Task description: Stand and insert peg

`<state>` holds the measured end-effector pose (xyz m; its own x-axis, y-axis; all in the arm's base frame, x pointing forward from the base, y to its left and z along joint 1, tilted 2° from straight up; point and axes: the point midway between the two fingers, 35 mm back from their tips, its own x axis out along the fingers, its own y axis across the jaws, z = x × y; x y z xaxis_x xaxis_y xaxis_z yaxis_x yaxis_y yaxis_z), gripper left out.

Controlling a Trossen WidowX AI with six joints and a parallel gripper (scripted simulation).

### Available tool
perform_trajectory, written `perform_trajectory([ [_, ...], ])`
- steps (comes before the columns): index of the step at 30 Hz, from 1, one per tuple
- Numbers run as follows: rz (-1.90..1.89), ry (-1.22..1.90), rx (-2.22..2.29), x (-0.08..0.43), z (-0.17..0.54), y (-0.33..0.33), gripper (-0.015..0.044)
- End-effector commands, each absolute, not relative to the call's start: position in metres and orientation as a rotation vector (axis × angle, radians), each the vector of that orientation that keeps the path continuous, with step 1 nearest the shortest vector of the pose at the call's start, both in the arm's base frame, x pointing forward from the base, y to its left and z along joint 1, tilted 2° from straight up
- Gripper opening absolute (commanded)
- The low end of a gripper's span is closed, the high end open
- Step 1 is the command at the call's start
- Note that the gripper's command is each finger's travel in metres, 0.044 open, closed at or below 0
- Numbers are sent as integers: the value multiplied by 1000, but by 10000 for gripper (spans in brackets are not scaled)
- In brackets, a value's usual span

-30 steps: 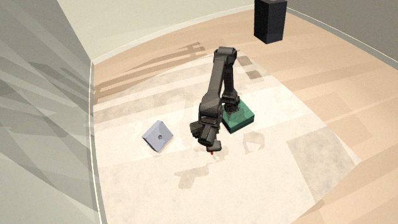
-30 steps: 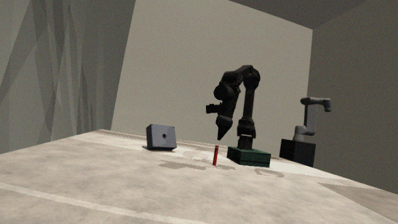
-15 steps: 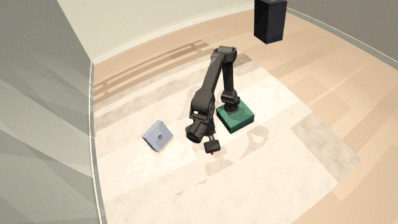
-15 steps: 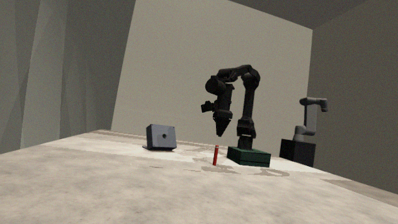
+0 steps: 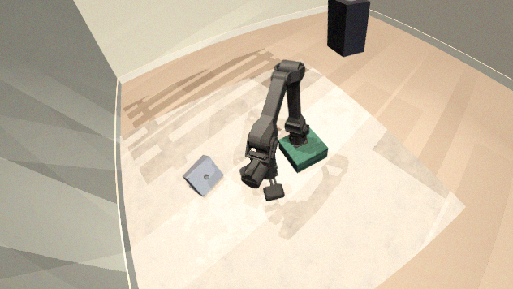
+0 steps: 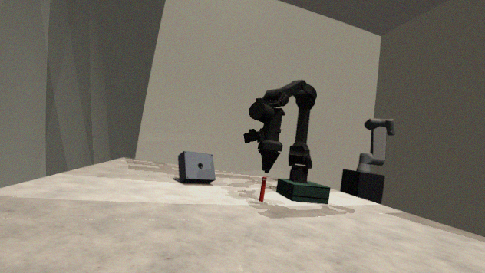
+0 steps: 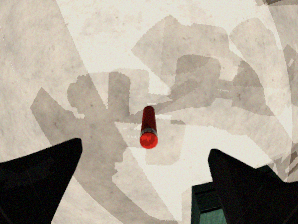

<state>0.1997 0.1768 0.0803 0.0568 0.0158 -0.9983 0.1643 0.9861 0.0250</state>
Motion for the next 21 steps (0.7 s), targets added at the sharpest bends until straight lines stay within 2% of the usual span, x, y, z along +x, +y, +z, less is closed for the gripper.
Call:
perform_trajectory([
  [1,-116,1523,137,199,72,177,440],
  [21,-116,1523,137,201,39,177,440],
])
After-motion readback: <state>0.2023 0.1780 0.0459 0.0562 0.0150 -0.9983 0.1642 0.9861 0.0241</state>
